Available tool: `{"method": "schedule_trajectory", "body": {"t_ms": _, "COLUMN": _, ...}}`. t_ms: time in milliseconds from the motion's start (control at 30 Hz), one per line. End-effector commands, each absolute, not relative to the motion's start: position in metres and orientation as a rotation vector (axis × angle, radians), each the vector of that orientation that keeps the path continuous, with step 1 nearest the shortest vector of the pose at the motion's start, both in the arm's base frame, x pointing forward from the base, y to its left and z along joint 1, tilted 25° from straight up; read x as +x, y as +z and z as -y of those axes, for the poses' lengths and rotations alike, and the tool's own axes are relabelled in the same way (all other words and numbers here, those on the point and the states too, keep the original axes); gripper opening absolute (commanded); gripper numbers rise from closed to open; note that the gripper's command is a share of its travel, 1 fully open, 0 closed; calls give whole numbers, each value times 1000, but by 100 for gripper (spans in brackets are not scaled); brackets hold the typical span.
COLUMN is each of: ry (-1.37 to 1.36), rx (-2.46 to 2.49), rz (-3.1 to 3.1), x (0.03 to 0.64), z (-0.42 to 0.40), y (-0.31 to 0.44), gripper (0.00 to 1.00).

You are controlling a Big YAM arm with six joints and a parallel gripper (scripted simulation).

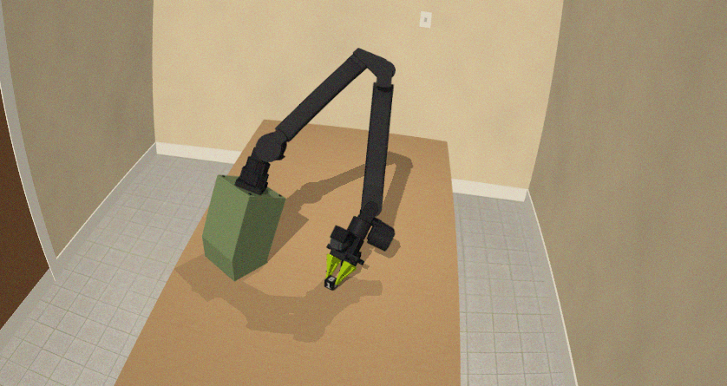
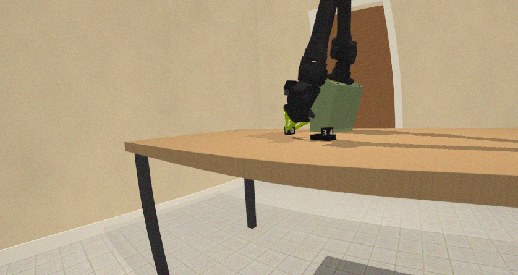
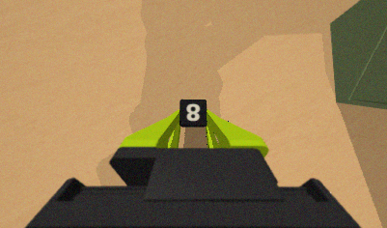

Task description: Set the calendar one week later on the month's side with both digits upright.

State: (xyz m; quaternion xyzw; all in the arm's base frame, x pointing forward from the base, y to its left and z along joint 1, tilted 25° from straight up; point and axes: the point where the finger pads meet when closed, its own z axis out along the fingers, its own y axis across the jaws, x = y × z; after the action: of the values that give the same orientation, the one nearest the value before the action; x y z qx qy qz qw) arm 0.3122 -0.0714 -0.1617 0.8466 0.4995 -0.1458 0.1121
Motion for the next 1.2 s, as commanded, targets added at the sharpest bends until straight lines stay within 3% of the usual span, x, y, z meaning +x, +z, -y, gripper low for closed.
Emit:
{"method": "schedule_trajectory", "body": {"t_ms": 0, "ry": -413, "rx": 2489, "rz": -1442, "x": 313, "z": 84, "y": -141, "gripper": 25}}
{"method": "schedule_trajectory", "body": {"t_ms": 867, "ry": -397, "rx": 2489, "rz": -1436, "x": 305, "z": 99, "y": -102, "gripper": 25}}
{"method": "schedule_trajectory", "body": {"t_ms": 1167, "ry": -206, "rx": 2569, "rz": -1485, "x": 306, "z": 100, "y": -104, "gripper": 25}}
